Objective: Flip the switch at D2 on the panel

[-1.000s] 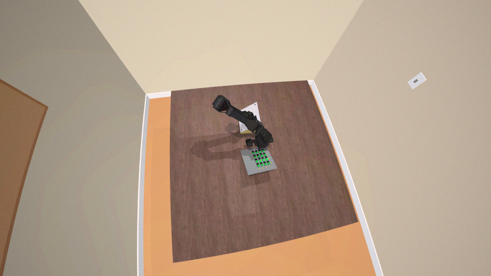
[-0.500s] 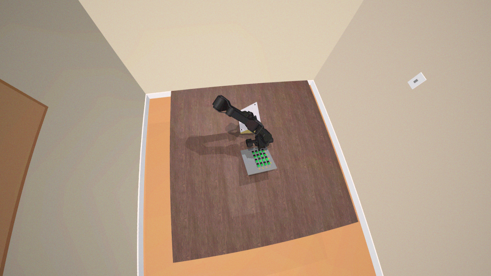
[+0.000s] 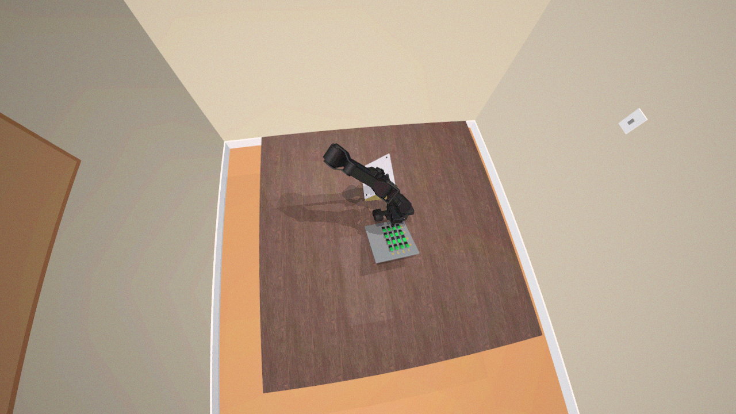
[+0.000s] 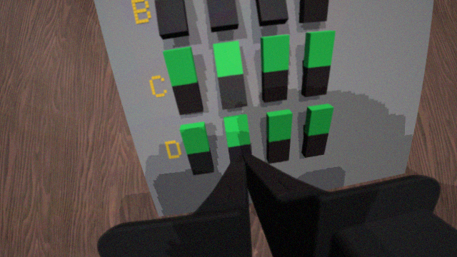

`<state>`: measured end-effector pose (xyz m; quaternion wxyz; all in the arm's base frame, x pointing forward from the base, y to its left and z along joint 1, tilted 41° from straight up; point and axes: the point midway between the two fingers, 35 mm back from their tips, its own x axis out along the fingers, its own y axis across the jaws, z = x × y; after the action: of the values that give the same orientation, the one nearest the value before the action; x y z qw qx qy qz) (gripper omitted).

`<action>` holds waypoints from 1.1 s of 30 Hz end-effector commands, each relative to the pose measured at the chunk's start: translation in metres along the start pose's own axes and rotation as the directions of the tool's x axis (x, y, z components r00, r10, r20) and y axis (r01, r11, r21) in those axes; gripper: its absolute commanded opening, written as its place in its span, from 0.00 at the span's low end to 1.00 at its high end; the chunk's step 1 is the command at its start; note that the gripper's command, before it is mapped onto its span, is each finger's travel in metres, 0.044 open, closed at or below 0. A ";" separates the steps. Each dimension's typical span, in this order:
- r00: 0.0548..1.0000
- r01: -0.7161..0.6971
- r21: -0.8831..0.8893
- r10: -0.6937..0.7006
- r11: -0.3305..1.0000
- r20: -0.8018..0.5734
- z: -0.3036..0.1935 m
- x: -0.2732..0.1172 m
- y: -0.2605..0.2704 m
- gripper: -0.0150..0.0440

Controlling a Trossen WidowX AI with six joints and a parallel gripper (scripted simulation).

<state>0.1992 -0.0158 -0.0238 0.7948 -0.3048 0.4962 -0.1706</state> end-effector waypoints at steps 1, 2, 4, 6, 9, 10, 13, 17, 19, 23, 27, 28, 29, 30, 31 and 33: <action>1.000 -0.003 -0.003 0.003 1.000 0.000 0.000 0.001 0.001 0.25; 1.000 -0.003 -0.003 0.003 1.000 0.000 0.000 0.001 0.001 0.25; 1.000 -0.003 -0.003 0.003 1.000 0.000 0.000 0.001 0.001 0.25; 1.000 -0.003 -0.003 0.003 1.000 0.000 0.000 0.001 0.001 0.25; 1.000 -0.003 -0.003 0.003 1.000 0.000 0.000 0.002 0.001 0.25; 1.000 -0.003 -0.003 0.003 1.000 0.000 0.000 0.002 0.001 0.25; 1.000 -0.003 -0.003 0.003 1.000 0.000 0.000 0.002 0.001 0.25; 1.000 -0.003 -0.003 0.003 1.000 0.000 0.000 0.003 0.001 0.25; 1.000 -0.005 0.001 0.005 1.000 -0.003 0.001 -0.003 0.002 0.25; 1.000 -0.016 -0.001 0.016 1.000 -0.022 0.003 -0.037 0.006 0.25; 1.000 -0.006 -0.003 0.006 1.000 -0.028 0.003 -0.063 0.001 0.25; 1.000 -0.006 -0.003 0.006 1.000 -0.028 0.003 -0.063 0.001 0.25; 1.000 -0.006 -0.003 0.006 1.000 -0.028 0.003 -0.063 0.001 0.25; 1.000 -0.006 -0.003 0.006 1.000 -0.028 0.003 -0.063 0.001 0.25; 1.000 -0.006 -0.003 0.006 1.000 -0.028 0.003 -0.063 0.001 0.25; 1.000 -0.007 -0.003 0.007 1.000 -0.028 0.012 -0.064 0.001 0.25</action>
<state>0.1749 0.0201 0.0170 0.7856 -0.3065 0.5095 -0.1712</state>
